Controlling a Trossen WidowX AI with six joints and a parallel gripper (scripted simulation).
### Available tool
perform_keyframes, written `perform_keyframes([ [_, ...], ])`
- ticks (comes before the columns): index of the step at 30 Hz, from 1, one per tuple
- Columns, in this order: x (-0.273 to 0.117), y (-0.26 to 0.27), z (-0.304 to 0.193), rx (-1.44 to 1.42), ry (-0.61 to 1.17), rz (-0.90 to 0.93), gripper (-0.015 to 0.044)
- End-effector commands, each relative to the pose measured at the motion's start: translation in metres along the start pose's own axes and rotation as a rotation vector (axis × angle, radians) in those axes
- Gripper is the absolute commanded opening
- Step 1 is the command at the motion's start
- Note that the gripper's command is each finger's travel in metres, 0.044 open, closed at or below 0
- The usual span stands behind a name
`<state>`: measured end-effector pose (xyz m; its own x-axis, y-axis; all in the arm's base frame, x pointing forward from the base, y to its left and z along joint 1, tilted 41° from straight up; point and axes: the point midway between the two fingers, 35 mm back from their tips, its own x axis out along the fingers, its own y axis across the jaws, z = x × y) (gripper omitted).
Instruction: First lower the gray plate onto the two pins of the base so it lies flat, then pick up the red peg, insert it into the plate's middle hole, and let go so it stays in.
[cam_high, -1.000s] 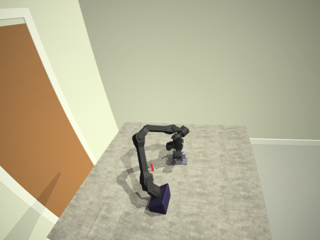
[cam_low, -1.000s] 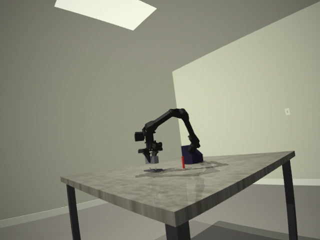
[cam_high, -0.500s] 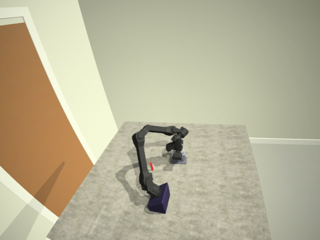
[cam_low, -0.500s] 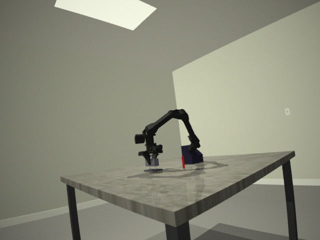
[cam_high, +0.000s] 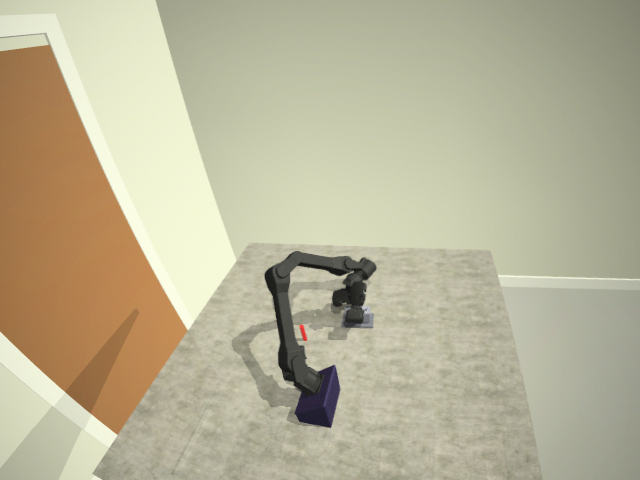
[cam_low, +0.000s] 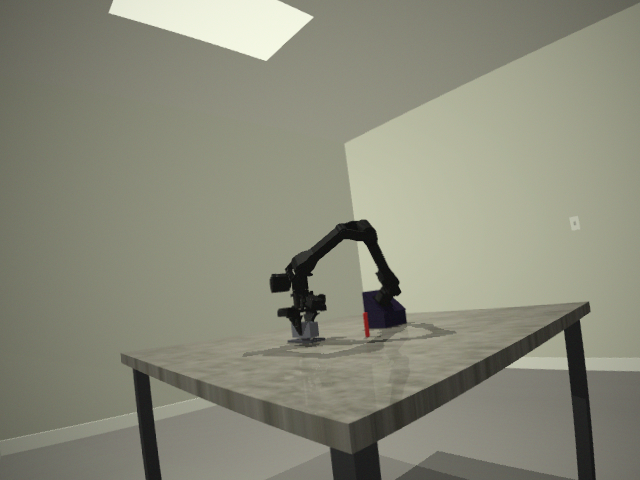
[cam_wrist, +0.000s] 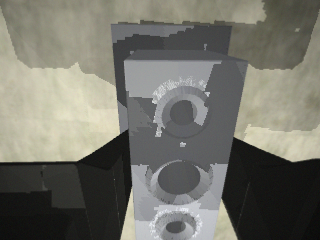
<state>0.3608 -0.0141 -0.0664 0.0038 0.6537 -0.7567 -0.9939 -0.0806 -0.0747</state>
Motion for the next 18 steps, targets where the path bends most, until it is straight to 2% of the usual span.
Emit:
perform_keyframes([
  [1,-0.001,-0.0002,0.0,0.0,0.0,-0.001,0.0],
  [3,-0.001,-0.0002,0.0,0.0,0.0,-0.001,0.0],
  [18,-0.001,-0.0002,0.0,0.0,0.0,-0.001,0.0394],
])
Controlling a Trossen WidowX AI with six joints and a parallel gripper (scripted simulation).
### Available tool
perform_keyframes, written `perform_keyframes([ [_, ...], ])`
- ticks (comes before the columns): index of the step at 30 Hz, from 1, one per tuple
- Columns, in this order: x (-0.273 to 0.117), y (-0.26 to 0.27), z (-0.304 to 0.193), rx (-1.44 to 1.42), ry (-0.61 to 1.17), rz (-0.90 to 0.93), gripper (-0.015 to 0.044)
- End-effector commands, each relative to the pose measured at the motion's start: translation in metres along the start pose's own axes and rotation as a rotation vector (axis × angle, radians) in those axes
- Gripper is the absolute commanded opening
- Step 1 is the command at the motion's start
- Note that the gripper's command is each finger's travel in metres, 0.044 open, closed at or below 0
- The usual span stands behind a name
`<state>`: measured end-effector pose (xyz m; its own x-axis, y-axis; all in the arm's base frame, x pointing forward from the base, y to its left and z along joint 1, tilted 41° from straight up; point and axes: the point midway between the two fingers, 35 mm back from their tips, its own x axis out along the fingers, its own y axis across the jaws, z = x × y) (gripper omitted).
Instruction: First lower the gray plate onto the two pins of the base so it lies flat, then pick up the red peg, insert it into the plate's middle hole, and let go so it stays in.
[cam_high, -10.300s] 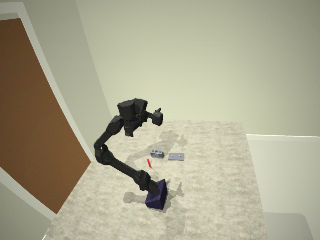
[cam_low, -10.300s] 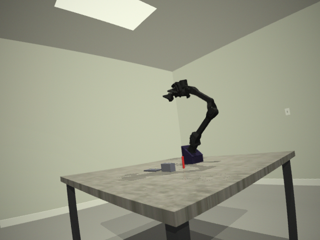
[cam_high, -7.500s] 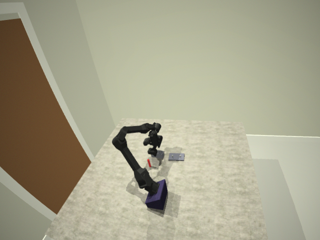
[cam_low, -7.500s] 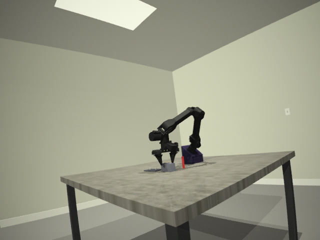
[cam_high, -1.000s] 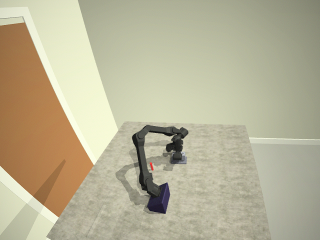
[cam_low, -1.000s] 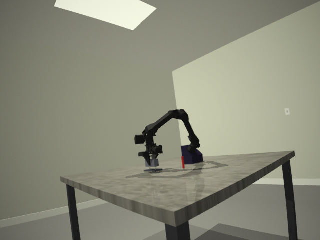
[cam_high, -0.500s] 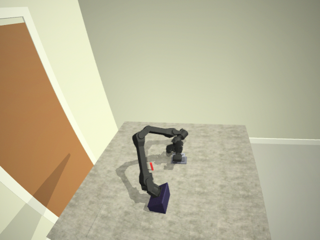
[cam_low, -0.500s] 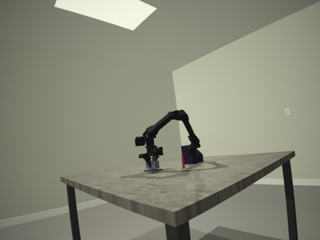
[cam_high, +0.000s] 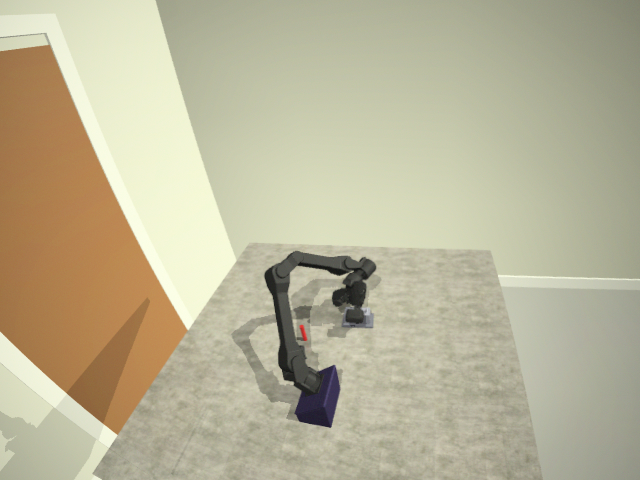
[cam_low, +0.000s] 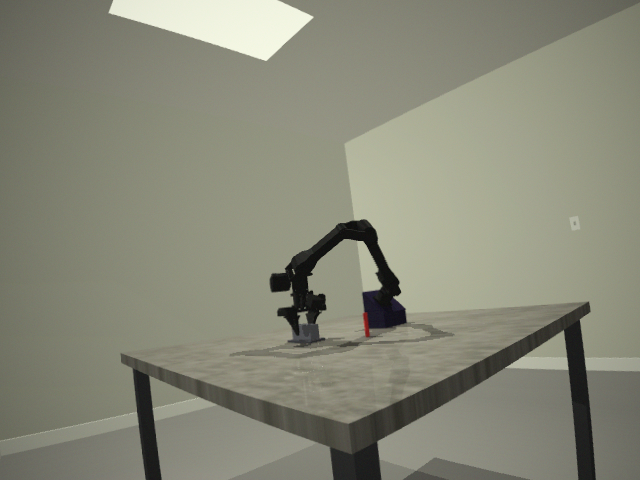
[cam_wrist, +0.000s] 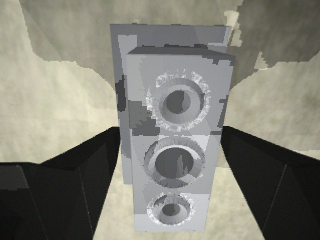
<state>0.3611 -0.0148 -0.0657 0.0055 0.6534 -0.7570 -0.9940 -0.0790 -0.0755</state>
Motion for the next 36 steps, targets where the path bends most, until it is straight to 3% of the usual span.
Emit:
perform_keyframes([
  [1,0.0,0.0,0.0,-0.001,0.0,0.001,0.042],
  [7,-0.01,-0.002,-0.001,-0.001,0.001,0.001,0.044],
  [14,-0.115,-0.001,-0.001,0.004,0.004,0.005,0.044],
  [23,-0.118,-0.004,-0.002,0.019,0.004,0.004,0.044],
  [36,-0.128,0.022,0.085,1.108,0.008,0.003,0.044],
])
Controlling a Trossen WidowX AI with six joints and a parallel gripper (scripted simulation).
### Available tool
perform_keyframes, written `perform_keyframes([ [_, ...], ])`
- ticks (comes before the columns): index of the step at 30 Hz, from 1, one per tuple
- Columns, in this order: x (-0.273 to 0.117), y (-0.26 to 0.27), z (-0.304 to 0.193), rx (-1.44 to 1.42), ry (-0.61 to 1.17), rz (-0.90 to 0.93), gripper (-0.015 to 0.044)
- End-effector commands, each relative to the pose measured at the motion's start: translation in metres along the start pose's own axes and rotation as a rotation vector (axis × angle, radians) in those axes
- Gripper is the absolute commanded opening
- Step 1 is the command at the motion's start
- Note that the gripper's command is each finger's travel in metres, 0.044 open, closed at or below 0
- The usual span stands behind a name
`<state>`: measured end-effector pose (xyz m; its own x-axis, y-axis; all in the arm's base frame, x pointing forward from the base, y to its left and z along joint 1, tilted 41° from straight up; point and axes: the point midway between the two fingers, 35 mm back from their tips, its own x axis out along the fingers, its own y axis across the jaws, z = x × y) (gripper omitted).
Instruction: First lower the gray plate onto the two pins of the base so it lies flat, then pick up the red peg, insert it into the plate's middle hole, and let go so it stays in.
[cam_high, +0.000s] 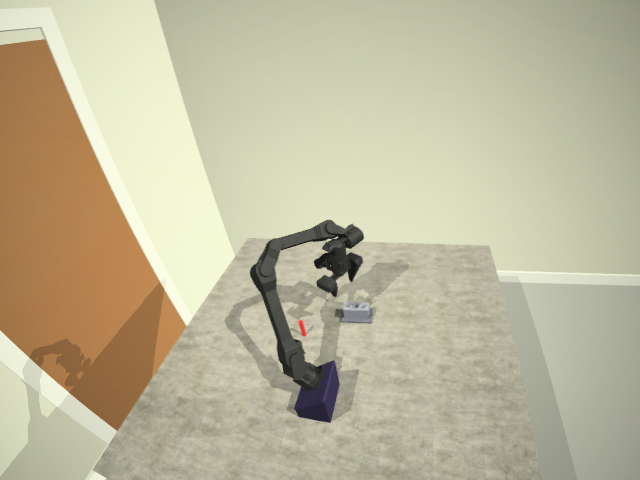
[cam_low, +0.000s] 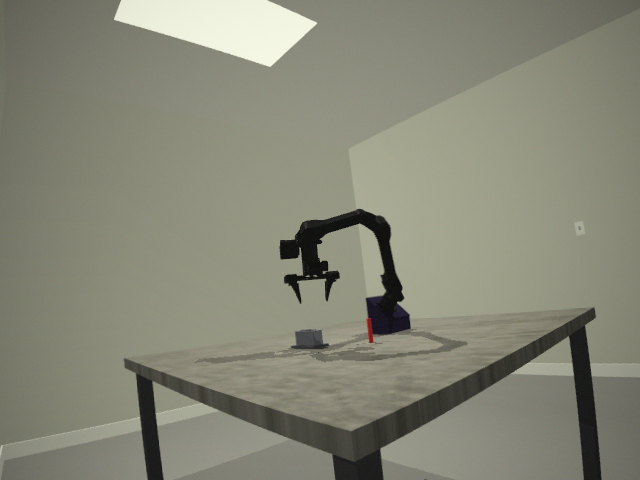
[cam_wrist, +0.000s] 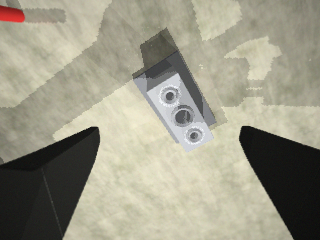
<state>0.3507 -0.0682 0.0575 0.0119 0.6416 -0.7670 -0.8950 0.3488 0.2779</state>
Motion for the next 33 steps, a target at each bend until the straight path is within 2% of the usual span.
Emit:
perform_keyframes([
  [1,-0.001,0.044,0.033,0.622,0.002,0.016,0.044],
  [5,-0.002,0.068,0.047,0.958,0.004,0.017,0.044],
  [30,0.005,0.163,0.077,2.17,0.021,0.027,0.044],
  [33,0.006,0.166,0.077,2.205,0.022,0.027,0.044],
])
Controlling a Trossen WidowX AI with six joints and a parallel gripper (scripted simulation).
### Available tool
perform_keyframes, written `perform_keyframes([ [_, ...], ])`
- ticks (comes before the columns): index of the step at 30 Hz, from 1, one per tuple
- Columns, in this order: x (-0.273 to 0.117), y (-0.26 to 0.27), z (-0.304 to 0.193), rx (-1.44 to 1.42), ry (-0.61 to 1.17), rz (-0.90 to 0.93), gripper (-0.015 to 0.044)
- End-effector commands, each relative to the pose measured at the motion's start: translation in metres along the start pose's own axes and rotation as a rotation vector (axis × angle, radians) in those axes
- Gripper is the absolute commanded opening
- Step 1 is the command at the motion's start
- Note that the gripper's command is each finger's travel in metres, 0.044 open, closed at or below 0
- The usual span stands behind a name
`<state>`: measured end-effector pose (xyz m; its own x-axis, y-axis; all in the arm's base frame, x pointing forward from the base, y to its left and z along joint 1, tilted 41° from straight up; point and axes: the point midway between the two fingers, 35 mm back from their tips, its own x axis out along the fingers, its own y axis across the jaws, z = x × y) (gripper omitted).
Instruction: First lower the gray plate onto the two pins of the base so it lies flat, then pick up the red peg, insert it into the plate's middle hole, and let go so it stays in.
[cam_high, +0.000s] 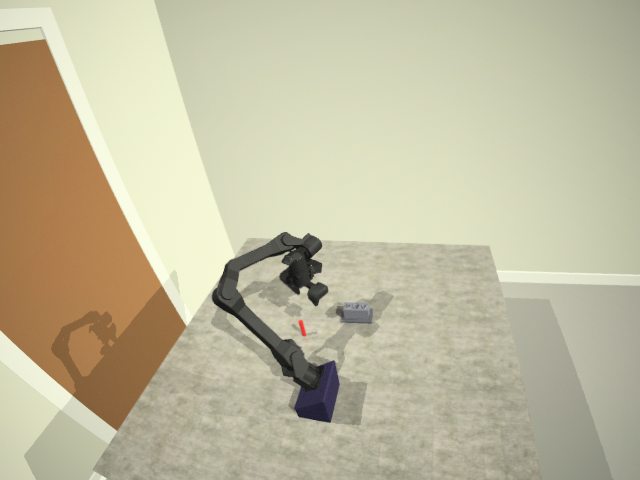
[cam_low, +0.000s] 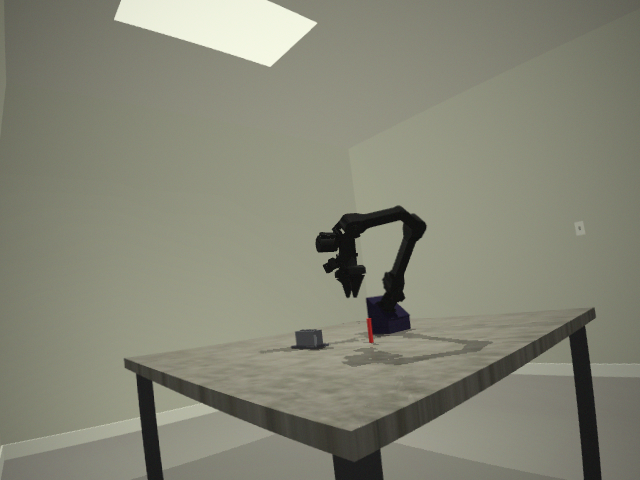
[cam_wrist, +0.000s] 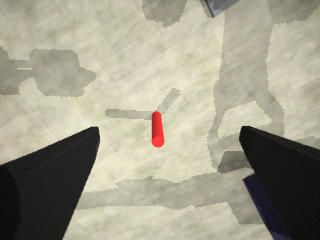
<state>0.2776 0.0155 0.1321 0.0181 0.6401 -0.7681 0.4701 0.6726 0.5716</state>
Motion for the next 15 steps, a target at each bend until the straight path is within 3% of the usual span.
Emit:
perform_keyframes([
  [1,0.0097,0.0078,-0.0507,0.607,0.034,-0.001,0.044],
  [15,0.0098,0.0042,-0.0478,0.607,0.034,-0.001,0.044],
])
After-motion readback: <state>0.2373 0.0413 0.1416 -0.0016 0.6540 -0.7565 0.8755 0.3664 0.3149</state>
